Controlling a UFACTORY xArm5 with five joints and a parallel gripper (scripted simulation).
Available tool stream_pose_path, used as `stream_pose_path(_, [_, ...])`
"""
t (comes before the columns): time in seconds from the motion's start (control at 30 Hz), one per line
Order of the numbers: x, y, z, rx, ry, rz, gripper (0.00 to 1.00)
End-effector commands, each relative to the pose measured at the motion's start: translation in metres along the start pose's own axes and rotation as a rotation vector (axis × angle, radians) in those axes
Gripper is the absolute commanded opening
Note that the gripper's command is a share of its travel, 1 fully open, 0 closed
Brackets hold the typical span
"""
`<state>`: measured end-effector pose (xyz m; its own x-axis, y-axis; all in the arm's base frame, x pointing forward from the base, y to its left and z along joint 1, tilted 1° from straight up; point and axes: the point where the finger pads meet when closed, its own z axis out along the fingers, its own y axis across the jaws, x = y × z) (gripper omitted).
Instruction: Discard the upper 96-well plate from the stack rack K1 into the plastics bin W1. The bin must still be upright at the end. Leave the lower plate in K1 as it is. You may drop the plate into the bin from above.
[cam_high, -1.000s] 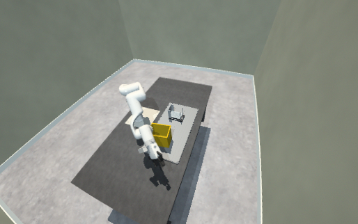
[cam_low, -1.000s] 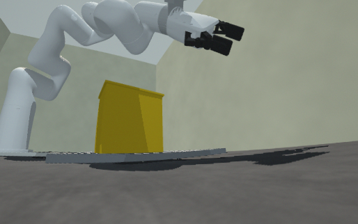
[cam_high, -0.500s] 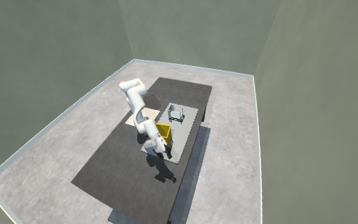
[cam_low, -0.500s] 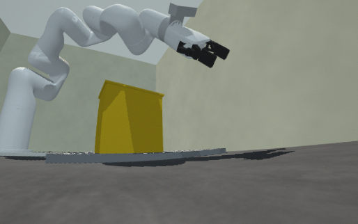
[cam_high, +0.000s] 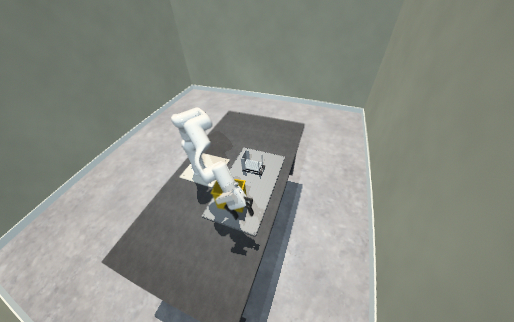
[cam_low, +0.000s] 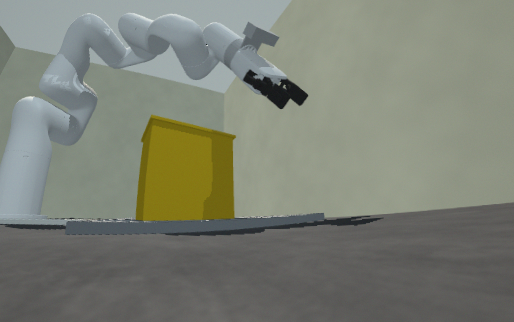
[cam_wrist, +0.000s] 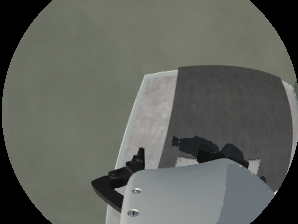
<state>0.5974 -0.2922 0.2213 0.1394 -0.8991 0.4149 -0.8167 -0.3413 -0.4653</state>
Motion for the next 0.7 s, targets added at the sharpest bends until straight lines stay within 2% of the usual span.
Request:
stream_pose_path(0.0, [-0.014, -0.005, -0.010, -0.005, -0.022, -0.037, 1.00])
stream_pose_path(0.07, [-0.014, -0.005, -0.010, -0.005, -0.022, -0.037, 1.00])
stream_pose_path(0.2, [-0.035, -0.011, -0.019, -0.033, -0.077, -0.144, 1.00])
stream_pose_path(0.3, [-0.042, -0.011, -0.023, -0.030, -0.080, -0.144, 1.00])
stream_pose_path(0.43, [-0.062, -0.016, -0.033, -0.056, -0.135, -0.253, 1.00])
stream_pose_path(0.53, [-0.069, -0.015, -0.038, -0.053, -0.139, -0.252, 1.00])
stream_pose_path(0.67, [-0.080, -0.017, -0.043, -0.065, -0.168, -0.310, 1.00])
